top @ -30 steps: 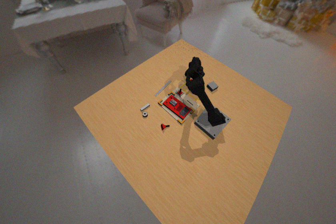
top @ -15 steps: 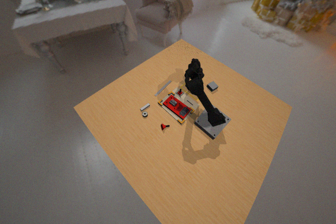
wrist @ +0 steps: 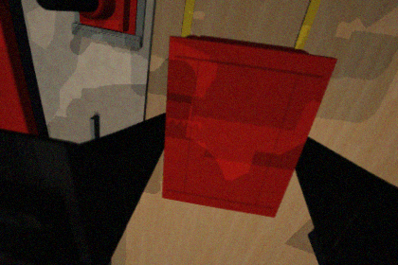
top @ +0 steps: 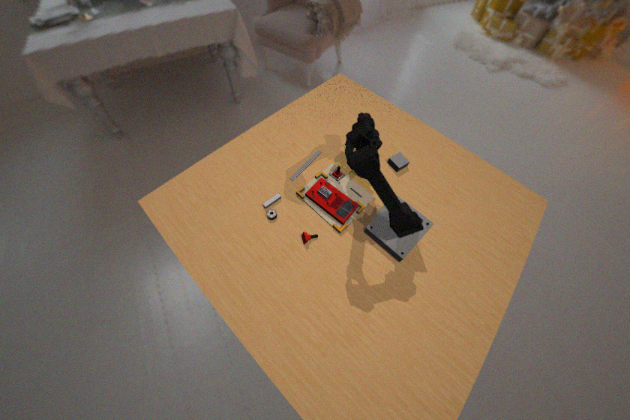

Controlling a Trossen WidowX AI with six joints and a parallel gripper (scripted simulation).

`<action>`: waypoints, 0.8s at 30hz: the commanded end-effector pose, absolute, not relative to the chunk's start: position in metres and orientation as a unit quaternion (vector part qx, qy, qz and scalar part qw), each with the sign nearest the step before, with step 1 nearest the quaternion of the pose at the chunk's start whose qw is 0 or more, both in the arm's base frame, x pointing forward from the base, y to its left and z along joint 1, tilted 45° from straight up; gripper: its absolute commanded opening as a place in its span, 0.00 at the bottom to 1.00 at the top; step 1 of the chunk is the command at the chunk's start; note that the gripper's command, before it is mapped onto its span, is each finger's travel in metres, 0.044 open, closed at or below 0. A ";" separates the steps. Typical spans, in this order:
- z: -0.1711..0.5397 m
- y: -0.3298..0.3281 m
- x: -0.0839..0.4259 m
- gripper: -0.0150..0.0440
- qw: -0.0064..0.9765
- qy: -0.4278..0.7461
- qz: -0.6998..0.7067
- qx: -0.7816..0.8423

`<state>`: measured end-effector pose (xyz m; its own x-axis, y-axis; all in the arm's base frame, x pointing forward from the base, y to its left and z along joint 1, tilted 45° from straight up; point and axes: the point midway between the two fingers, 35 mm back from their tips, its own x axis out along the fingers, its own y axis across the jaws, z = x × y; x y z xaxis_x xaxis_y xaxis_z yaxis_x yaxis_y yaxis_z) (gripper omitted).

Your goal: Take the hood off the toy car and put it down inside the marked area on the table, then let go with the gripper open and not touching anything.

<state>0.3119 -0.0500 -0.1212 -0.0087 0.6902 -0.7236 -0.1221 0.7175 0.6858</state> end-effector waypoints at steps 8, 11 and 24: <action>-0.129 -0.040 0.310 0.25 0.666 0.642 0.304 0.226; -0.131 -0.038 0.309 0.25 0.666 0.642 0.304 0.226; -0.134 -0.035 0.309 0.25 0.666 0.642 0.304 0.226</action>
